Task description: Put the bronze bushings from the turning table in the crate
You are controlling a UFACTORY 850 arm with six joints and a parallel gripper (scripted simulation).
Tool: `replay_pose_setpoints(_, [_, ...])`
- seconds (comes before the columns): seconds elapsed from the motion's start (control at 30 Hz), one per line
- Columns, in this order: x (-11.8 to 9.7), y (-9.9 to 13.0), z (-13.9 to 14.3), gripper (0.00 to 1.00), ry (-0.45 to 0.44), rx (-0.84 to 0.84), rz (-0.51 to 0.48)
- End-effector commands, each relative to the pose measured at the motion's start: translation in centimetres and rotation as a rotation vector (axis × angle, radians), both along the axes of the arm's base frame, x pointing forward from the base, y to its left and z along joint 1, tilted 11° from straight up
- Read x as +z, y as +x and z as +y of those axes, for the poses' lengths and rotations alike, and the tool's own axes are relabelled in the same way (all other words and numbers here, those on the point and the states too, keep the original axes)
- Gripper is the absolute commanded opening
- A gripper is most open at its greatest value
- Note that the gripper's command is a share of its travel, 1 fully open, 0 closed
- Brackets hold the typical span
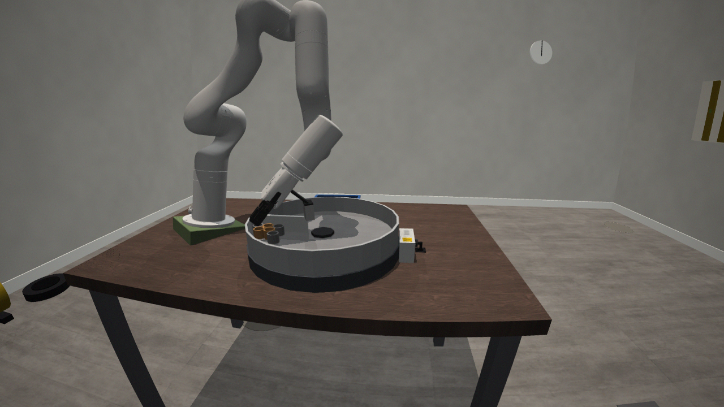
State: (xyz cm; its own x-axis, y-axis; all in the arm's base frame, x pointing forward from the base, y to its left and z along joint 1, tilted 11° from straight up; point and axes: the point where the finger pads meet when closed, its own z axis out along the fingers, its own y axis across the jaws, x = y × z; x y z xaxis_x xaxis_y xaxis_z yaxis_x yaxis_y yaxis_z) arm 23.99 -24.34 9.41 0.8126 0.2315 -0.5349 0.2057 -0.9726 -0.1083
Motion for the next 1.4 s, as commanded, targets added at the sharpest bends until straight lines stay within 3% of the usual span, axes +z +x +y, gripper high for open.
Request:
replay_pose_setpoints(0.0, [-6.3,0.6,1.6,0.10,-0.002,-0.019,-0.028])
replay_pose_setpoints(0.97, [-6.3,0.6,1.6,0.10,-0.002,-0.019,-0.028])
replay_pose_setpoints(1.0, [-0.1,0.0,0.0,0.10,-0.001,-0.002,-0.003])
replay_pose_setpoints(1.13, [0.3,0.0,0.0,0.10,-0.002,-0.017,-0.026])
replay_pose_setpoints(1.37, [3.4,-0.4,-0.4,0.10,-0.002,-0.019,-0.028])
